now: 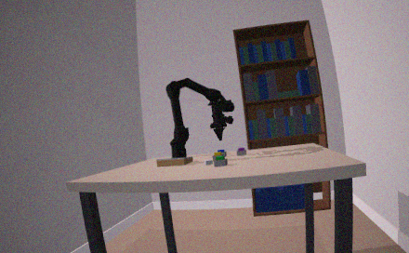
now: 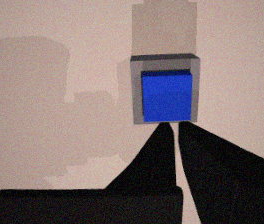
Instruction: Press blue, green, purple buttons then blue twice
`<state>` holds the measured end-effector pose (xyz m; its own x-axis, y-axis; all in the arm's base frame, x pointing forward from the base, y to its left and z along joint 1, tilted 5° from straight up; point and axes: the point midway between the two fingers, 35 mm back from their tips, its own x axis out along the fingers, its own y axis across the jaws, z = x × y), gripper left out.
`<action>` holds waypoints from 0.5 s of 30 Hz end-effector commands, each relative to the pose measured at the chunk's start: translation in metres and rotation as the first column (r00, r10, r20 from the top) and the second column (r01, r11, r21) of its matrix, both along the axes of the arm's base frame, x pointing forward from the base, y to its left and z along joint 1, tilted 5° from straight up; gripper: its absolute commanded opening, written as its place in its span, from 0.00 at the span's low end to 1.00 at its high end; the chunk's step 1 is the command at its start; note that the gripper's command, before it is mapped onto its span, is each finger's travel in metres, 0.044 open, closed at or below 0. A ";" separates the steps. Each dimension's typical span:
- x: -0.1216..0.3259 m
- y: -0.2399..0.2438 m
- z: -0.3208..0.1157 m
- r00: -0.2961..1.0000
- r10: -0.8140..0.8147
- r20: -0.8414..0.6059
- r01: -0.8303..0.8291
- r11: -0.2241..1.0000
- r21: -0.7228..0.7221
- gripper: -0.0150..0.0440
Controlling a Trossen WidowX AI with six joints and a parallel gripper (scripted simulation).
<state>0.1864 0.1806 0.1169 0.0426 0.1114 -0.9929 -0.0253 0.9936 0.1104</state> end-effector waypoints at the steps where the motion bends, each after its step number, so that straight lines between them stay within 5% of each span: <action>1: -0.002 0.000 -0.026 1.000 -0.004 -0.011 0.004 1.000 -0.013 0.29; 15: -0.001 0.002 -0.043 1.000 -0.004 -0.011 0.004 1.000 -0.013 0.29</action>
